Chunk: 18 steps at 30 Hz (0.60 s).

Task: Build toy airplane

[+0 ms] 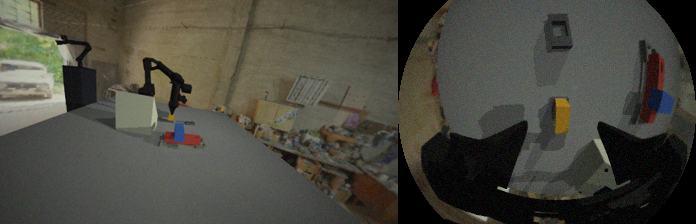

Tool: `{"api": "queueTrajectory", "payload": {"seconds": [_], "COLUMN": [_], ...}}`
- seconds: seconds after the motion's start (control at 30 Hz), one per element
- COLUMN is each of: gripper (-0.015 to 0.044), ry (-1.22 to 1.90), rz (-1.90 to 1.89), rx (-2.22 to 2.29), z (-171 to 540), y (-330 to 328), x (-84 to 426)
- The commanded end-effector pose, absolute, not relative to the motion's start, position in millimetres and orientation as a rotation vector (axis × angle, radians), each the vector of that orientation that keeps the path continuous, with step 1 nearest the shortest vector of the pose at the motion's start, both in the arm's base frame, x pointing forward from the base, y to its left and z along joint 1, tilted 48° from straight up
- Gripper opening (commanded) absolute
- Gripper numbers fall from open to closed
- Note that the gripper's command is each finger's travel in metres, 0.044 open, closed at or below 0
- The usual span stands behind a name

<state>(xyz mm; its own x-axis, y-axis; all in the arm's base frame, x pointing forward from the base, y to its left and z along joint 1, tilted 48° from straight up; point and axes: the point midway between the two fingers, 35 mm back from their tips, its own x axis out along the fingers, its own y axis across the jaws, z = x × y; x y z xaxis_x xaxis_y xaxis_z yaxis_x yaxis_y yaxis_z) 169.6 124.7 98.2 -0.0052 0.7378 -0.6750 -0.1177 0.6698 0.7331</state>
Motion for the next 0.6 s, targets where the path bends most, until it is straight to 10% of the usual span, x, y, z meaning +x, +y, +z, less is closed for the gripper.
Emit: {"api": "queueTrajectory", "payload": {"seconds": [0.0, 0.57], "gripper": [0.0440, 0.0440], "ry": [1.429, 1.428], "rz": [0.732, 0.734], "rx": [0.560, 0.557], "z": [93, 75], "y": [130, 150], "x": [169, 169]}}
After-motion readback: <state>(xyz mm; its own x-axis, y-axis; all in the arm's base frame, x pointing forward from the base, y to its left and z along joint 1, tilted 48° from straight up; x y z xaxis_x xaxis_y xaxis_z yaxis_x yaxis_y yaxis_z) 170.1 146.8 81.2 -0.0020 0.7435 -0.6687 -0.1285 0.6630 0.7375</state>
